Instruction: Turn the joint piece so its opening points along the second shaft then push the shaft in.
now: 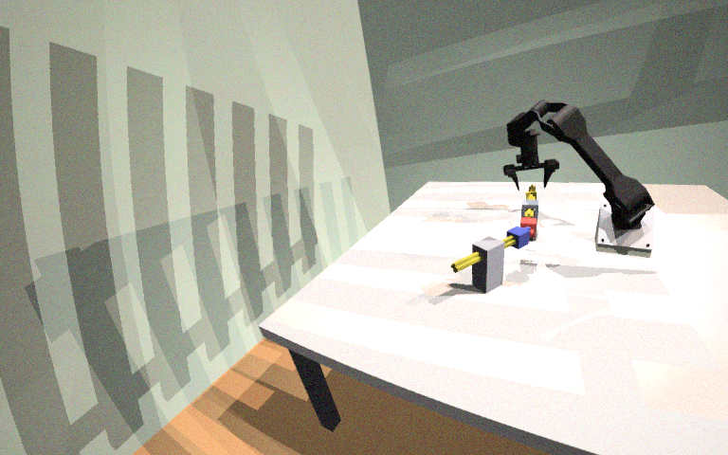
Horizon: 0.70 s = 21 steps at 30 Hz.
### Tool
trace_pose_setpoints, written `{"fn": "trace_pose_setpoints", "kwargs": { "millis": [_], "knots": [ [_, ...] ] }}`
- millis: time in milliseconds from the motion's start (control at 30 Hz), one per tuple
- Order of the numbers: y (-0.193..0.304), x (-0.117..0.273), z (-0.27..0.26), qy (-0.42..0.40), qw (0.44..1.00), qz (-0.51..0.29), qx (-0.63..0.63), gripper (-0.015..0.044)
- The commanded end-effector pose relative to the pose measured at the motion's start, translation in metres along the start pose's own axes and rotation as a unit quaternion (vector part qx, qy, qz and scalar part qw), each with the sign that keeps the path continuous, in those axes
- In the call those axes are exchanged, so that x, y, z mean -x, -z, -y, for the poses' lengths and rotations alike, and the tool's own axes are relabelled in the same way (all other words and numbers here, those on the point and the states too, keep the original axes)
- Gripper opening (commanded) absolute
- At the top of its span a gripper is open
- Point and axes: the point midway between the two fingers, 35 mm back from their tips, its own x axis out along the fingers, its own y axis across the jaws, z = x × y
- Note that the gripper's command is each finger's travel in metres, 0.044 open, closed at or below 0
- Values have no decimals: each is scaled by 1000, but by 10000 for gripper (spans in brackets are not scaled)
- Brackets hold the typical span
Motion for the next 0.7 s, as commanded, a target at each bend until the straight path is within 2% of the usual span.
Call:
{"fn": "trace_pose_setpoints", "kwargs": {
  "millis": [0, 667],
  "knots": [
    [0, -7, 1, 8, 998, -1, -64, 440],
    [0, -29, 1, 9, 996, -1, -89, 440]
  ]
}}
